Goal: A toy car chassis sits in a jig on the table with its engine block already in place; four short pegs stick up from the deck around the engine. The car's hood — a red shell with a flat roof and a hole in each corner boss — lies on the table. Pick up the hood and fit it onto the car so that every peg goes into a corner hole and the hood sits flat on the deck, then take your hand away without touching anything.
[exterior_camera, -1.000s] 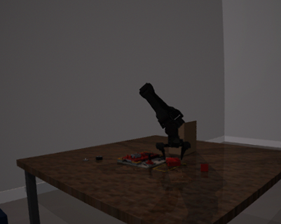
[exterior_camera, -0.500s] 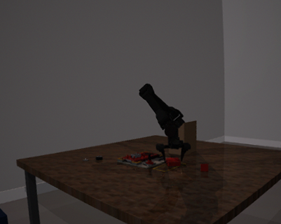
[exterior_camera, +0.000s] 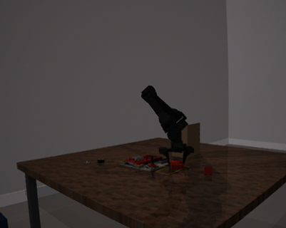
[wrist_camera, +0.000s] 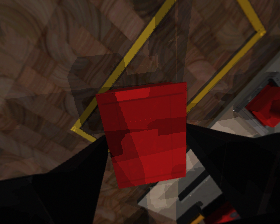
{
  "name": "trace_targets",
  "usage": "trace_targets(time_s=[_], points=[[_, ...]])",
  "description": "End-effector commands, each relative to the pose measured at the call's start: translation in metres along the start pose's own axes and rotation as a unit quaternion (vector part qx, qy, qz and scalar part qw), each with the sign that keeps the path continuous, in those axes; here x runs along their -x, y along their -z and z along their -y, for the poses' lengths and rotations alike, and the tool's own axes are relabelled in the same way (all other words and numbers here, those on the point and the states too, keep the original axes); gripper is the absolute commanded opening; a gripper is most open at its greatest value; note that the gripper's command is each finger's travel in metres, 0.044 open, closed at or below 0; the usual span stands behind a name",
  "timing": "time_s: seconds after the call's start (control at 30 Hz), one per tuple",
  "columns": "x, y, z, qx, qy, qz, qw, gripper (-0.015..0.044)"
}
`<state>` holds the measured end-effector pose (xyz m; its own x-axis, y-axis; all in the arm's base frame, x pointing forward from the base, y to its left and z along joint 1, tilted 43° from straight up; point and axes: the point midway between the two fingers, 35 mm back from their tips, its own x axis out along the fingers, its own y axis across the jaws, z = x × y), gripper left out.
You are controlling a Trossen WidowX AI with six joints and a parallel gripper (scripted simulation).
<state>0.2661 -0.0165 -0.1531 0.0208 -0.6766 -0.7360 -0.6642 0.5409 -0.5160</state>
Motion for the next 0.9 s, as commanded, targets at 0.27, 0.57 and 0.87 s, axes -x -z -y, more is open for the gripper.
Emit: trace_targets(time_s=[0.27,0.57,0.87], points=[[0.001,0.0,0.0,0.0,0.0,0.0,1.0,0.0242],[0.022,-0.001,0.0,0.0,0.0,0.001,1.0,0.0006],[0.061,-0.001,-0.001,0.0,-0.001,0.002,1.0,0.0]])
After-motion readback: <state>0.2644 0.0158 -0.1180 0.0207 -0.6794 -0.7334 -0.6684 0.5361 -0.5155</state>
